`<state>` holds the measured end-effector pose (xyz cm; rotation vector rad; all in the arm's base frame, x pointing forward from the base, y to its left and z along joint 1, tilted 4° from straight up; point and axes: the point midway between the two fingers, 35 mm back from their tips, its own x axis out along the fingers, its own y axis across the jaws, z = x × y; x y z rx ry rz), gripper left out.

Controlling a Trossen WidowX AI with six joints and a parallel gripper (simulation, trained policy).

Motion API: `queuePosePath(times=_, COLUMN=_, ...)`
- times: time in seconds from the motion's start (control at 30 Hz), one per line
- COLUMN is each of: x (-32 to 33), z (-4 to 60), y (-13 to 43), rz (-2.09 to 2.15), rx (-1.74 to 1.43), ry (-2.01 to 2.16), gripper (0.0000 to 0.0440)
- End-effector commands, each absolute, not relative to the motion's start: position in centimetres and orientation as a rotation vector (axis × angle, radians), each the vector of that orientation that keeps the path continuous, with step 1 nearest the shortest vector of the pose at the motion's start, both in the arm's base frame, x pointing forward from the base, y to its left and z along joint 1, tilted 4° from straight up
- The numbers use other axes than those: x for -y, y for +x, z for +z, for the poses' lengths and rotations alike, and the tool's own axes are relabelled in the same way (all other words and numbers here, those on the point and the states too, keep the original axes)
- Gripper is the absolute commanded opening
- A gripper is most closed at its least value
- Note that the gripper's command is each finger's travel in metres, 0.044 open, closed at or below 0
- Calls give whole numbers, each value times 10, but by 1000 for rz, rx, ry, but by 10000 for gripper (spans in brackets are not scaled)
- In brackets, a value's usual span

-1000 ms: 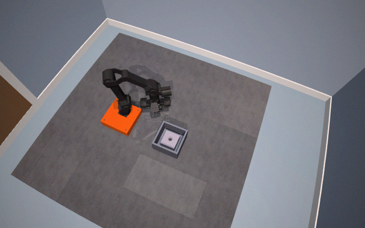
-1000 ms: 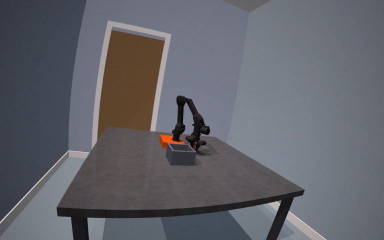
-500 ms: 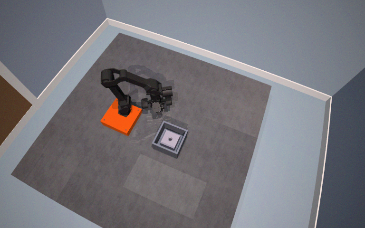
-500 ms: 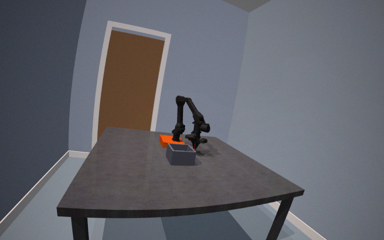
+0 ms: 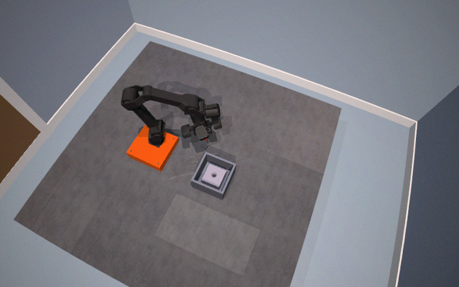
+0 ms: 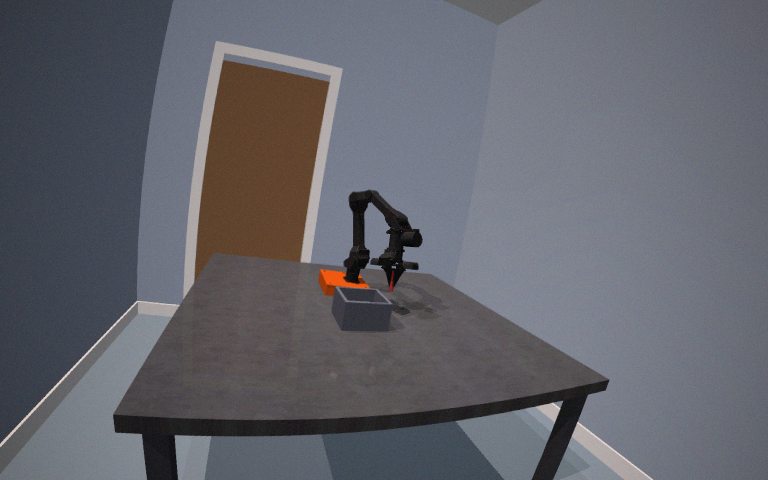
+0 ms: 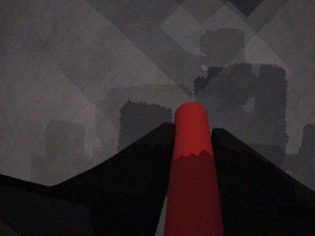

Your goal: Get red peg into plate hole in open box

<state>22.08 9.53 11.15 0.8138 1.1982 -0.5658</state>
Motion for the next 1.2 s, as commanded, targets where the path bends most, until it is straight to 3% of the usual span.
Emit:
queuePosePath(times=0.0, x=-85, z=132, y=234, rz=-556, rx=-1144, ry=802, gripper=0)
queuePosePath(times=1.17, x=25, z=133, y=318, rz=-734, rx=-965, ry=866, gripper=4)
